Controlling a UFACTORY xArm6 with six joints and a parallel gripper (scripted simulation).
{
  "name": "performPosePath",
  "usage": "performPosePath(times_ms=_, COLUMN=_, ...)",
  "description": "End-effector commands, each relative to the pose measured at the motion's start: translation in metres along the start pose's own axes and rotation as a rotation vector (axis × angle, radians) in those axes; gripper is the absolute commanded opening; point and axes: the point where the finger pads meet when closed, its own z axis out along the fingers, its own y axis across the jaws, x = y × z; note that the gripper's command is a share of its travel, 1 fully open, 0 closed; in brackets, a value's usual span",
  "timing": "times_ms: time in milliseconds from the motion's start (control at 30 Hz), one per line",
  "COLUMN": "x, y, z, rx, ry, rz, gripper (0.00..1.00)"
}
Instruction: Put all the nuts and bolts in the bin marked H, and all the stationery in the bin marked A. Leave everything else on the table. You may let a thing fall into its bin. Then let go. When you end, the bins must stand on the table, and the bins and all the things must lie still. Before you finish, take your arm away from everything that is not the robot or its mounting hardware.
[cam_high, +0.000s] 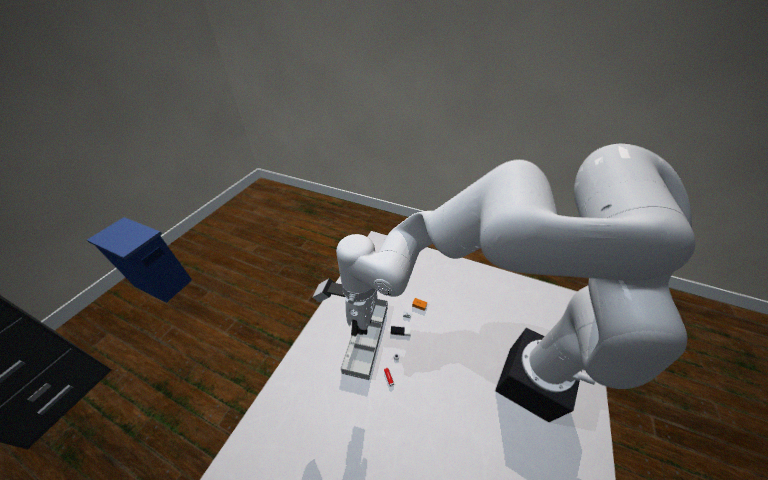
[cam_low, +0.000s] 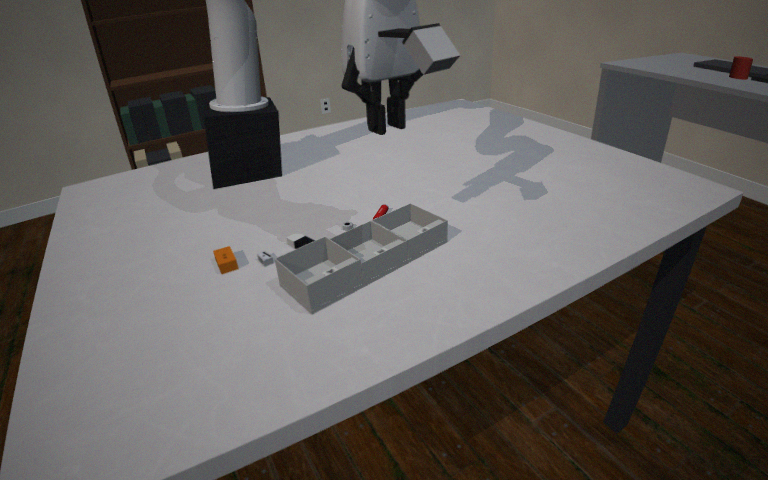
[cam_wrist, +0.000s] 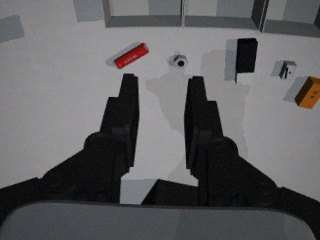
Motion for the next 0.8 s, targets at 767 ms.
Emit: performPosePath(times_ms=767, x=-0.080, y=0.157, z=0.099, rx=0.002, ry=0.007, rz=-0.004, gripper=0.29)
